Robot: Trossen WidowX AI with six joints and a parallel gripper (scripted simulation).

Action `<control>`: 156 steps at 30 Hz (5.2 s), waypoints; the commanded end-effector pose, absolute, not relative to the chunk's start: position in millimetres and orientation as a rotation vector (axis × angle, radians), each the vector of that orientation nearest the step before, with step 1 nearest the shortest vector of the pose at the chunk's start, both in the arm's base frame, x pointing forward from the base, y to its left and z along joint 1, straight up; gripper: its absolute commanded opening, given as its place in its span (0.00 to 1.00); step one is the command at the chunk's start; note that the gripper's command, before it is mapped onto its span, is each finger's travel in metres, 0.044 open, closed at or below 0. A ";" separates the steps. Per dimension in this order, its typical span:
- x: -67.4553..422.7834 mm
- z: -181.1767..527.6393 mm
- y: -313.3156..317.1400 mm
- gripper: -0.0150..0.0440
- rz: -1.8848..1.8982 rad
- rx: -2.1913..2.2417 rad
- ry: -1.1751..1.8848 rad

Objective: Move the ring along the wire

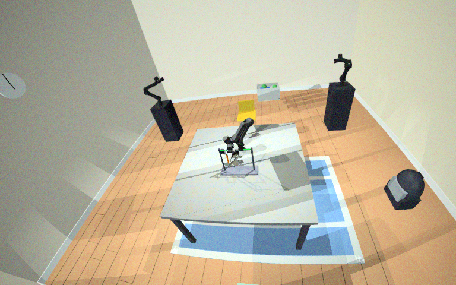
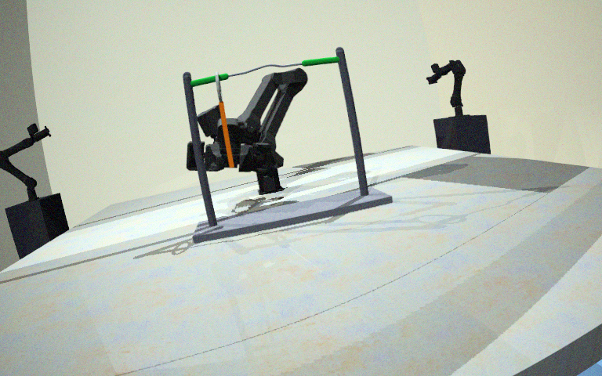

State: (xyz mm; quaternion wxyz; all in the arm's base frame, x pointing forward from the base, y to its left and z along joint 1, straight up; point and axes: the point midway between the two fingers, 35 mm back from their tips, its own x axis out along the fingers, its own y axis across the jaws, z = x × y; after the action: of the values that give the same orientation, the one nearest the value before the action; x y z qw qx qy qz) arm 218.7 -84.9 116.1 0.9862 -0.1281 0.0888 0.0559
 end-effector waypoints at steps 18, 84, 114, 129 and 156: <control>250.6 152.0 -80.1 0.53 -0.011 -0.009 0.162; 321.8 139.8 -80.0 0.53 -0.011 -0.008 0.154; 321.3 138.8 -79.0 0.00 -0.005 -0.010 0.158; 321.2 156.6 -81.5 0.00 -0.013 -0.012 0.157; 321.2 156.6 -81.5 0.00 -0.013 -0.012 0.157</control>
State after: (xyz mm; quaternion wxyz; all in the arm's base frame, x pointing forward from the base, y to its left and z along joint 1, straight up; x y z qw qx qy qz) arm 320.7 -81.1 155.4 0.9968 -0.0043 0.0796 -0.0058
